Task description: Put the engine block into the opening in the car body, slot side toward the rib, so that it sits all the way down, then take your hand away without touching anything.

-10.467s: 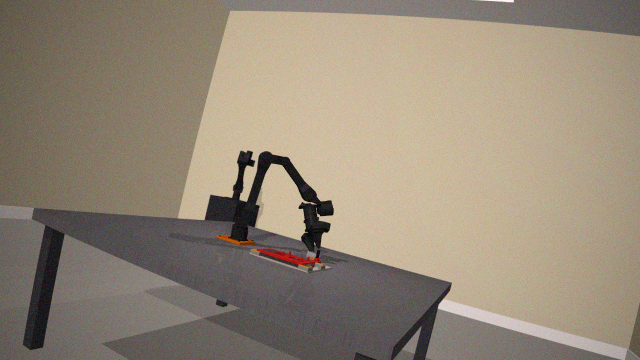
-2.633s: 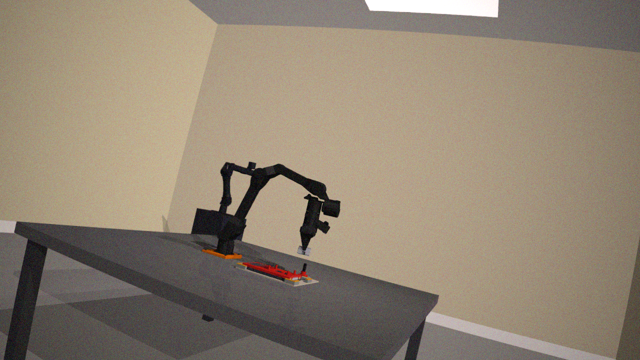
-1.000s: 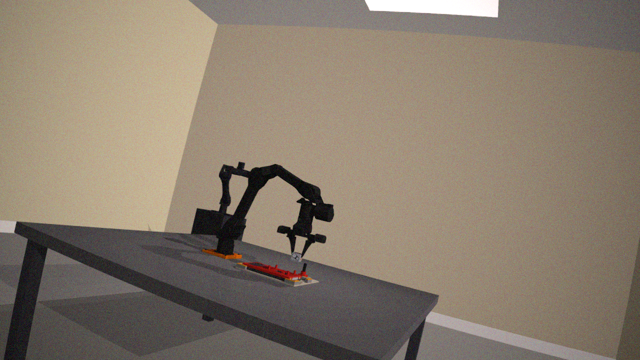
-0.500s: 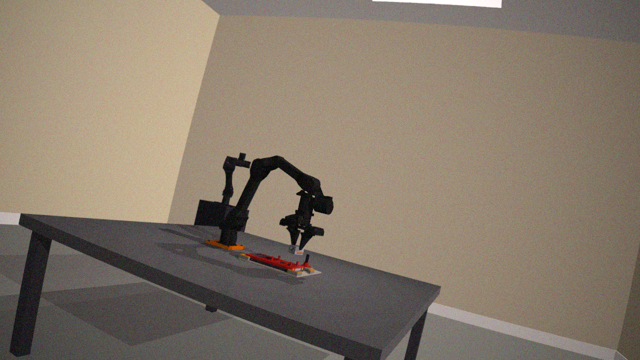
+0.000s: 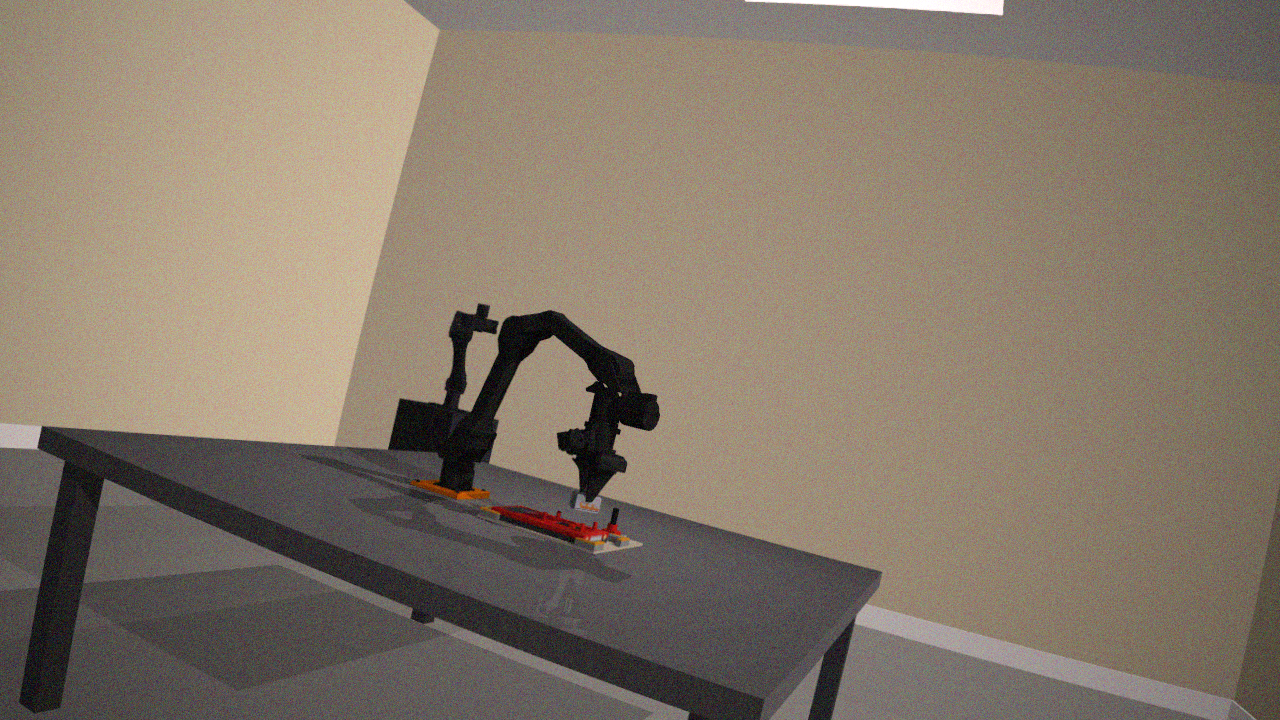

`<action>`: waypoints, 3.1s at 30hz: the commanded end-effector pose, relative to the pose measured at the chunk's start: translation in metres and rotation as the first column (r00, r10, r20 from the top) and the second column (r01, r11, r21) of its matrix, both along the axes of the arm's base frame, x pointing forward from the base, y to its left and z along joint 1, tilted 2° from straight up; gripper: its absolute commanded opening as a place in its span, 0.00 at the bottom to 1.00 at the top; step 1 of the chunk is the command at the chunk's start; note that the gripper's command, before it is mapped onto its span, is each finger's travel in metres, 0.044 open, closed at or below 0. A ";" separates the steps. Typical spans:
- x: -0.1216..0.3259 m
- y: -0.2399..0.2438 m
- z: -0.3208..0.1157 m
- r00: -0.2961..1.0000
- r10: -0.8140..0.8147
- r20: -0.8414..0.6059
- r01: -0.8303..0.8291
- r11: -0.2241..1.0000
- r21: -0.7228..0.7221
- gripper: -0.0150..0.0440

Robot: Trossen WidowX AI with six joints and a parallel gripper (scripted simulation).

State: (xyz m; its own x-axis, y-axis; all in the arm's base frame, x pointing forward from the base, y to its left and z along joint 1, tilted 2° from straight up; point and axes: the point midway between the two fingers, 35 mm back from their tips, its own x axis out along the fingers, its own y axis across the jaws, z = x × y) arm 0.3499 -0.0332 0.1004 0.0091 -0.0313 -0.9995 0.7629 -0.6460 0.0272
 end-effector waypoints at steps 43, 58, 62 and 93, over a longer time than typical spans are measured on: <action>-0.005 -0.034 -0.009 0.686 -0.727 0.025 0.727 0.687 0.011 0.52; -0.005 -0.034 -0.009 0.719 -0.695 0.024 0.695 0.719 0.009 0.52; -0.005 -0.034 -0.009 0.779 -0.627 0.022 0.627 0.779 0.006 0.52; -0.005 -0.034 -0.012 0.759 -0.650 0.023 0.650 0.760 0.007 0.52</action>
